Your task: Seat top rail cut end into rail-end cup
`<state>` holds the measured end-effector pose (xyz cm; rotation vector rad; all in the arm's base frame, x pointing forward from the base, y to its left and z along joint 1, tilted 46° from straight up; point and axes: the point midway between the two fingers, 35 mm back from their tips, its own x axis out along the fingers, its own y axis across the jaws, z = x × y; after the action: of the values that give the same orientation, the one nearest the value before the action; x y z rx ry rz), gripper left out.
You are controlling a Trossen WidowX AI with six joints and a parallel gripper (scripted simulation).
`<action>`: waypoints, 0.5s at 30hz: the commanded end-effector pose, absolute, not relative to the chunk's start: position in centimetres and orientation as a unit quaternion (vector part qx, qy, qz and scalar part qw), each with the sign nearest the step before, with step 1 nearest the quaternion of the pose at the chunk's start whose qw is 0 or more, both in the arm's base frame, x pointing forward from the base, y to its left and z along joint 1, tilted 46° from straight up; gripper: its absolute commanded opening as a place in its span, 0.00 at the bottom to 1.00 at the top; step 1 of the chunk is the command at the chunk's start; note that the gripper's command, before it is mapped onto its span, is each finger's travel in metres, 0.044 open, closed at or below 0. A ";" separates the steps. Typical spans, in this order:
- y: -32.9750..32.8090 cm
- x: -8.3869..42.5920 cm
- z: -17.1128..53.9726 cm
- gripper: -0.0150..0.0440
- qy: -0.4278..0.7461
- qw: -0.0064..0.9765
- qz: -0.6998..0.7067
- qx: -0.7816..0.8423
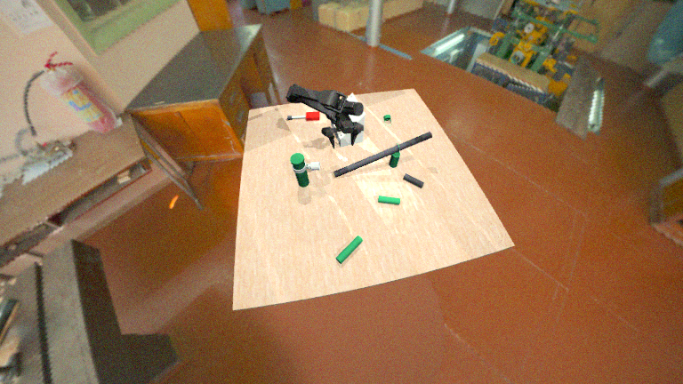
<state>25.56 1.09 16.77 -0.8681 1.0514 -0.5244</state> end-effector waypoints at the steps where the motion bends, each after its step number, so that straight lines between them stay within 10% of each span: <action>1: -2.1 25.5 19.1 1.00 0.518 0.666 -0.138 -0.518; 15: -7.9 23.8 24.0 1.00 0.527 0.490 -0.007 -0.695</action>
<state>25.55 -3.45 19.86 -1.3020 1.2183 -0.2496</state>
